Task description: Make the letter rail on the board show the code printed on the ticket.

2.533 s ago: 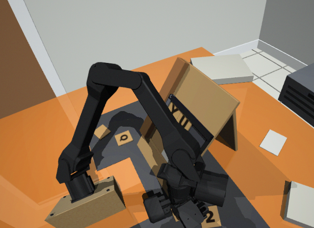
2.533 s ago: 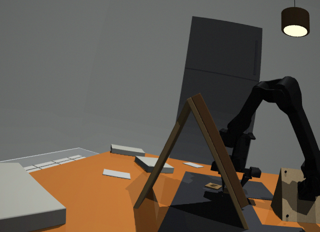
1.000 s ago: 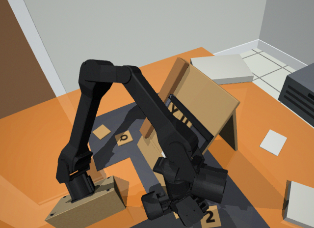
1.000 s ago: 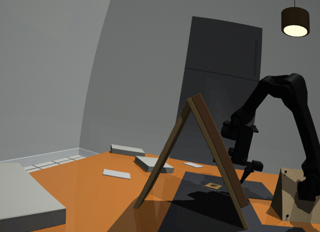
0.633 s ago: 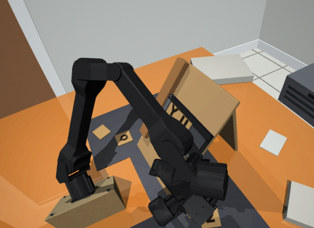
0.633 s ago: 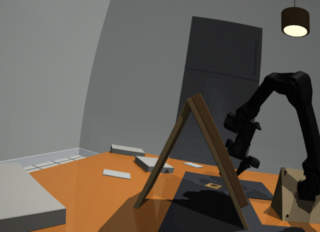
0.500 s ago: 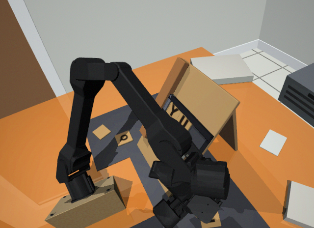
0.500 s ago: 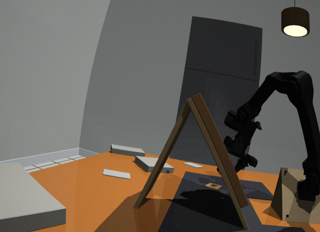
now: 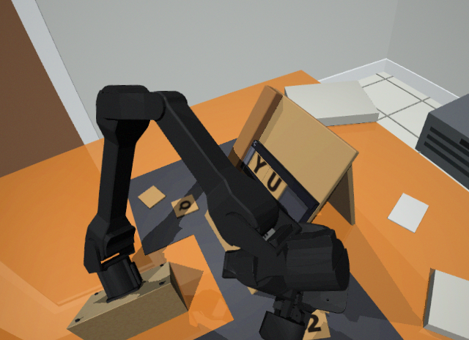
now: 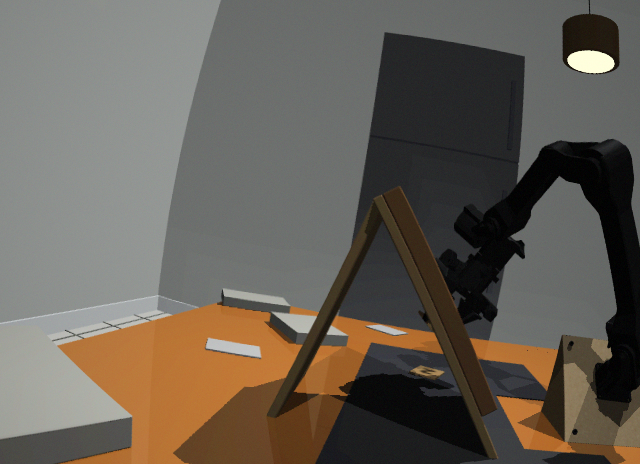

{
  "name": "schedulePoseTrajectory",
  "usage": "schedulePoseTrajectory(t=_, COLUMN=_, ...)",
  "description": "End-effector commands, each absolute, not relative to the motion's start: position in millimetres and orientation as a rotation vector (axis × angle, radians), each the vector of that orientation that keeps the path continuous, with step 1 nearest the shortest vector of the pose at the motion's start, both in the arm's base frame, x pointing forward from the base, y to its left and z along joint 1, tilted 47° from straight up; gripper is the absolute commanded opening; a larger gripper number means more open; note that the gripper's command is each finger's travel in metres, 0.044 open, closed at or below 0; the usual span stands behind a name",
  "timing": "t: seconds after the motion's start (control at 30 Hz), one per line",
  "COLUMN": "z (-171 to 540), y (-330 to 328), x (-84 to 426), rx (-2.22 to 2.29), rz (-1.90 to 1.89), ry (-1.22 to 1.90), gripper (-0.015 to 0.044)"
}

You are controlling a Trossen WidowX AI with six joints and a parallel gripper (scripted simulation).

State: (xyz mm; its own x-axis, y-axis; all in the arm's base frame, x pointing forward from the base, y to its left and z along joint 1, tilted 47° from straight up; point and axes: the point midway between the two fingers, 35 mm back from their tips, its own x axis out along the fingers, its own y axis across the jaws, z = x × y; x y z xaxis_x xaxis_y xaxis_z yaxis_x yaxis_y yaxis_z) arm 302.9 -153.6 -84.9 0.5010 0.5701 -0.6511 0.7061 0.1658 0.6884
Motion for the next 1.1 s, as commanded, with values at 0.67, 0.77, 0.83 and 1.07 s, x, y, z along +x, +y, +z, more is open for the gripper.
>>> schedulePoseTrajectory(t=0.67, z=-50, y=-194, x=329, rx=0.926, rz=0.249, ry=0.695, gripper=0.0000)
schedulePoseTrajectory(t=0.77, z=-45, y=-199, x=330, rx=0.845, rz=0.282, ry=0.639, gripper=0.0000)
schedulePoseTrajectory(t=0.83, z=-41, y=-202, x=331, rx=0.790, rz=0.303, ry=0.602, gripper=0.0000)
schedulePoseTrajectory(t=1.07, z=-38, y=-204, x=331, rx=0.748, rz=0.317, ry=0.574, gripper=0.0000)
